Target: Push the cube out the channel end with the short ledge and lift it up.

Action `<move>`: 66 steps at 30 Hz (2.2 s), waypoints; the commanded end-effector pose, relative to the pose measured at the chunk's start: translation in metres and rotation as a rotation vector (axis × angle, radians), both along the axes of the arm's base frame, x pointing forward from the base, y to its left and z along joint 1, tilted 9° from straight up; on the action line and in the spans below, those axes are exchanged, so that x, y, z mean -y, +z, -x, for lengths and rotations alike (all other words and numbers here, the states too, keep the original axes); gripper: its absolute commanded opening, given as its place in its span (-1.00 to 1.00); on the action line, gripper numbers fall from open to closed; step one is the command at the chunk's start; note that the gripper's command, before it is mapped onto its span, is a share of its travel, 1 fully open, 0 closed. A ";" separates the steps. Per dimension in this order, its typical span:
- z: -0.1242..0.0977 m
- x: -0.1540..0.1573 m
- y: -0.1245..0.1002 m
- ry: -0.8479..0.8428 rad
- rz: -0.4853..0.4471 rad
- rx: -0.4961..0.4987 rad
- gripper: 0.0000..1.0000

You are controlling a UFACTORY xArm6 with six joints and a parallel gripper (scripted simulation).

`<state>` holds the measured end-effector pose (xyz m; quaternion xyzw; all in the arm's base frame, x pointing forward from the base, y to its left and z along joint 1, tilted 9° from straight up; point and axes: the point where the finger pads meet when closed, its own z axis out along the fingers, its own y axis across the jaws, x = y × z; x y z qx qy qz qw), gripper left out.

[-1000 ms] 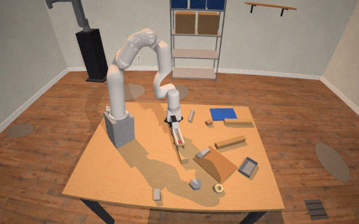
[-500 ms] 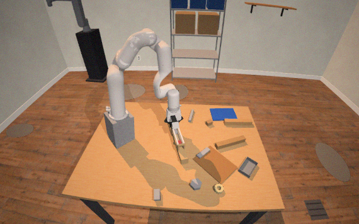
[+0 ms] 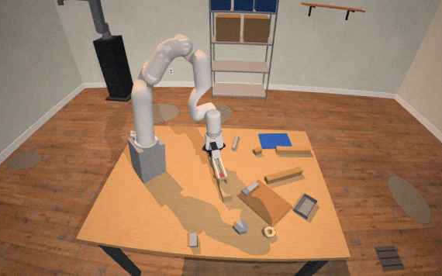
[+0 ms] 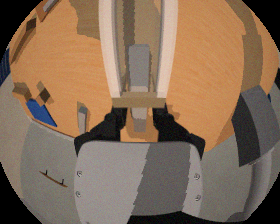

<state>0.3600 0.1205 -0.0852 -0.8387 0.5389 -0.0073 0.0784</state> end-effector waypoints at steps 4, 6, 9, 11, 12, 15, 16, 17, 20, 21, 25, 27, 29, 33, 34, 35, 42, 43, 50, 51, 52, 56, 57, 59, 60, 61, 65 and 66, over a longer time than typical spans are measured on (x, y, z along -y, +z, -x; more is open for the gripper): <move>0.000 0.001 0.012 0.000 0.000 0.002 -0.24; 0.001 0.002 0.018 0.000 0.000 0.002 -0.24; 0.002 0.003 0.029 0.000 0.000 0.002 -0.24; 0.002 0.004 0.036 0.000 0.000 0.002 -0.24; 0.003 0.005 0.040 0.000 0.000 0.002 -0.24; 0.004 0.006 0.050 0.000 0.000 0.002 -0.24; 0.004 0.006 0.050 0.000 0.000 0.002 -0.24; 0.004 0.006 0.050 0.000 0.000 0.002 -0.24; 0.005 0.007 0.059 0.000 0.000 0.002 -0.24; 0.005 0.007 0.061 0.000 0.000 0.002 -0.24; 0.005 0.008 0.066 0.000 0.000 0.002 -0.24; 0.006 0.008 0.067 0.000 0.000 0.002 -0.24; 0.006 0.008 0.067 0.000 0.000 0.002 -0.24; 0.006 0.008 0.067 0.000 0.000 0.002 -0.24; 0.006 0.008 0.067 0.000 0.000 0.002 -0.24; 0.006 0.008 0.067 0.000 0.000 0.002 -0.24; 0.004 0.006 0.067 -0.006 -0.002 0.001 -0.24; 0.002 0.003 0.068 -0.012 -0.005 0.000 -0.24; -0.031 -0.046 0.075 -0.124 -0.037 -0.023 -0.24; -0.031 -0.046 0.075 -0.124 -0.037 -0.023 -0.24; -0.038 -0.059 0.078 -0.153 -0.043 -0.029 -0.24; -0.066 -0.112 0.087 -0.284 -0.055 -0.052 -0.24; -0.071 -0.123 0.089 -0.317 -0.056 -0.056 -0.24; -0.080 -0.144 0.093 -0.379 -0.055 -0.061 -0.24; -0.085 -0.155 0.095 -0.406 -0.054 -0.062 -0.24; -0.089 -0.164 0.097 -0.429 -0.052 -0.062 -0.24; -0.096 -0.183 0.101 -0.484 -0.049 -0.060 -0.24; -0.096 -0.184 0.101 -0.488 -0.049 -0.060 -0.24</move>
